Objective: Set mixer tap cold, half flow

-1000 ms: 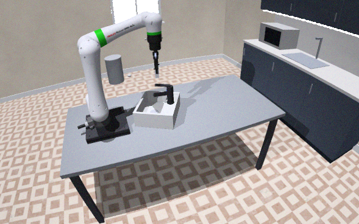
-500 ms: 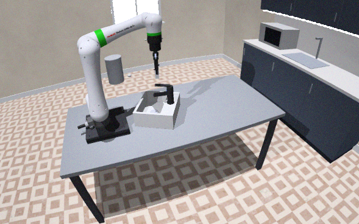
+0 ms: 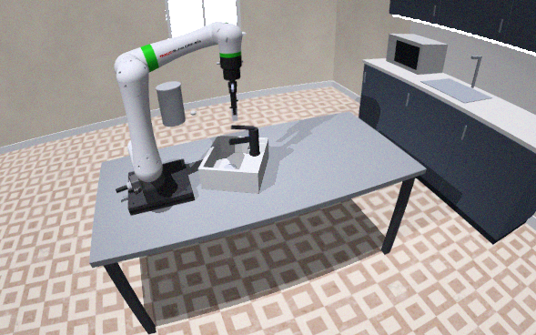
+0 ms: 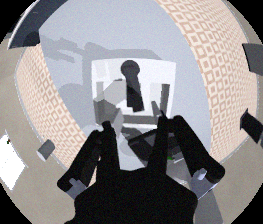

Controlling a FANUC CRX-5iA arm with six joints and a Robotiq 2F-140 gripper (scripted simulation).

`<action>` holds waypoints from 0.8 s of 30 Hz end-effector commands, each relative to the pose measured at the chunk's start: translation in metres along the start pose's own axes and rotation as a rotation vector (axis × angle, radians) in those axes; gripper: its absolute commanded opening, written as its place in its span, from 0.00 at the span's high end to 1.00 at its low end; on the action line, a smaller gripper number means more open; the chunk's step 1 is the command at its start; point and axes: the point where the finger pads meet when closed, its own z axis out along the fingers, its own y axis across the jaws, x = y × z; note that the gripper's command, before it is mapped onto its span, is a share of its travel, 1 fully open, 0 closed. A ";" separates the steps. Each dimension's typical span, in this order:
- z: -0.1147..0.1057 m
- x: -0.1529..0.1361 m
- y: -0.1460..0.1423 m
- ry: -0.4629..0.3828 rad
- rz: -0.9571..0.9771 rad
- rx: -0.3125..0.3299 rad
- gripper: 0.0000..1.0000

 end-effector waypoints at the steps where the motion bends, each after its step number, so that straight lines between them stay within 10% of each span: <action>1: 0.004 0.000 0.000 0.000 0.000 0.000 0.60; 24: 0.029 0.000 0.000 0.000 0.000 0.000 0.60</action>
